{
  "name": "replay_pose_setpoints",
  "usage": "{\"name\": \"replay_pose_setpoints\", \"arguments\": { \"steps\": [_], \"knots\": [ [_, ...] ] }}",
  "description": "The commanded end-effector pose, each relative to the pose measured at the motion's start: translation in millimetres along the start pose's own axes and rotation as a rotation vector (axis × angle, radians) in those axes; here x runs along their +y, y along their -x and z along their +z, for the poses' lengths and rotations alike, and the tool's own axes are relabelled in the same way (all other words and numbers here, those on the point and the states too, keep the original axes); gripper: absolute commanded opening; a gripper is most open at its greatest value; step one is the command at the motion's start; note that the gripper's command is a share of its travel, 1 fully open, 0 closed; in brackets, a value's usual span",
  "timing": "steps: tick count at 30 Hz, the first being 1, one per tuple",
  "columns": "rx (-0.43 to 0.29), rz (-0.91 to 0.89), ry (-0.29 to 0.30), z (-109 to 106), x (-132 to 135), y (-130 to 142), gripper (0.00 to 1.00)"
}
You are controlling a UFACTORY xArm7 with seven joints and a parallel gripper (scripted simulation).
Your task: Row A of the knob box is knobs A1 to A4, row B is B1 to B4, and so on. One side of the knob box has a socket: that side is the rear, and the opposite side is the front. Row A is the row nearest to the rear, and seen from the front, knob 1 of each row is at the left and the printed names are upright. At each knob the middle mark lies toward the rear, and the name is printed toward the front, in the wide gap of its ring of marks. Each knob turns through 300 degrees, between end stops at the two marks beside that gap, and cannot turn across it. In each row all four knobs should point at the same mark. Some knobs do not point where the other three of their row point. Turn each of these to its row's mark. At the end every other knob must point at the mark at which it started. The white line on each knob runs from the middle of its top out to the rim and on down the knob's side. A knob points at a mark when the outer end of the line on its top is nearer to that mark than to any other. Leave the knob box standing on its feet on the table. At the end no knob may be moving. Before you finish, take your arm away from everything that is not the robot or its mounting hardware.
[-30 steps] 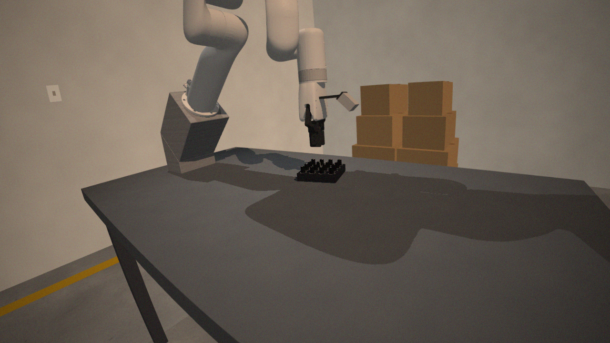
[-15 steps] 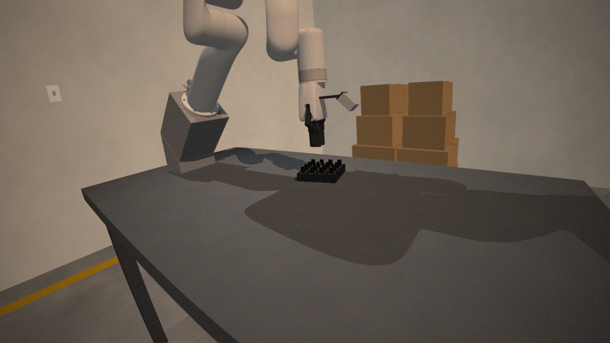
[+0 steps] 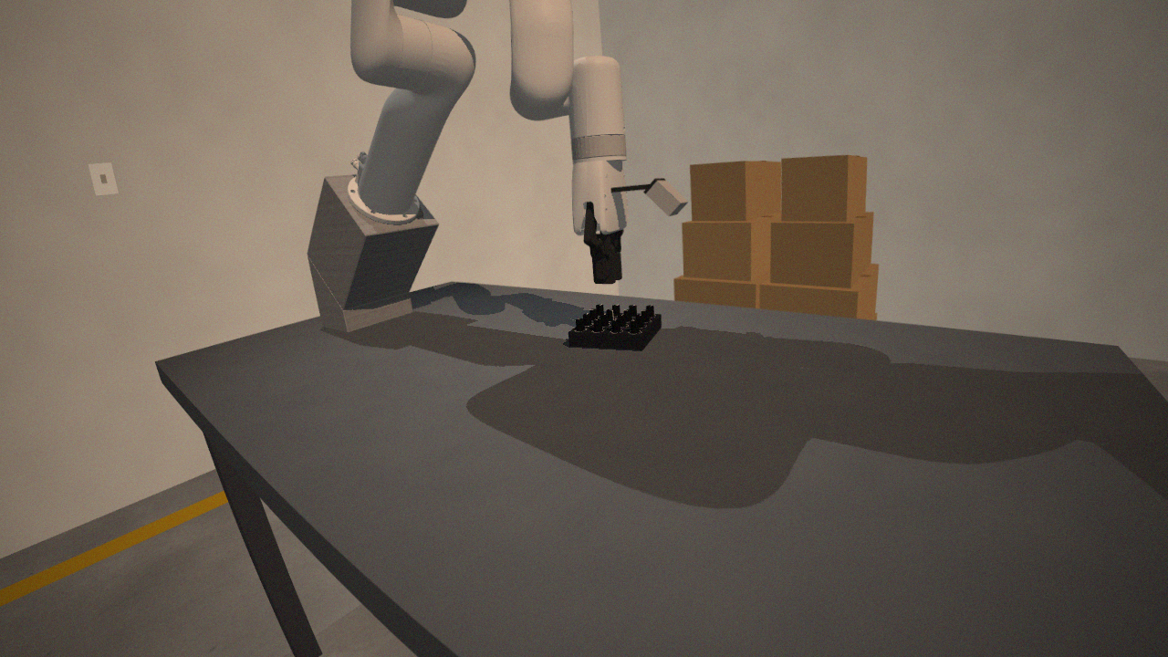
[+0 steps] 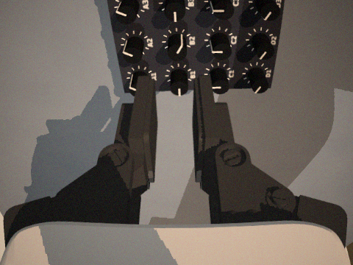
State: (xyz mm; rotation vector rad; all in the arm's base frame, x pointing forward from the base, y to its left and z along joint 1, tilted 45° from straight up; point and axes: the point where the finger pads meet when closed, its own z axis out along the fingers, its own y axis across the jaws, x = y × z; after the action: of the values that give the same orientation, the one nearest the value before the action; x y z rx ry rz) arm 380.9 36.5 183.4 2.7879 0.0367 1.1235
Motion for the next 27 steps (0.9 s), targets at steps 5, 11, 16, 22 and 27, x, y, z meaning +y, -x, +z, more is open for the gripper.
{"name": "replay_pose_setpoints", "arguments": {
  "steps": [5,11,16,22,27],
  "knots": [
    [0.002,0.000,0.000,6,0,-1,0.19],
    [0.002,0.000,0.000,14,0,-1,0.19],
    [0.002,0.000,0.000,20,1,-1,0.19],
    [0.002,0.000,0.000,25,1,-1,0.19],
    [0.002,0.000,0.000,30,1,-1,0.19]
  ]
}}
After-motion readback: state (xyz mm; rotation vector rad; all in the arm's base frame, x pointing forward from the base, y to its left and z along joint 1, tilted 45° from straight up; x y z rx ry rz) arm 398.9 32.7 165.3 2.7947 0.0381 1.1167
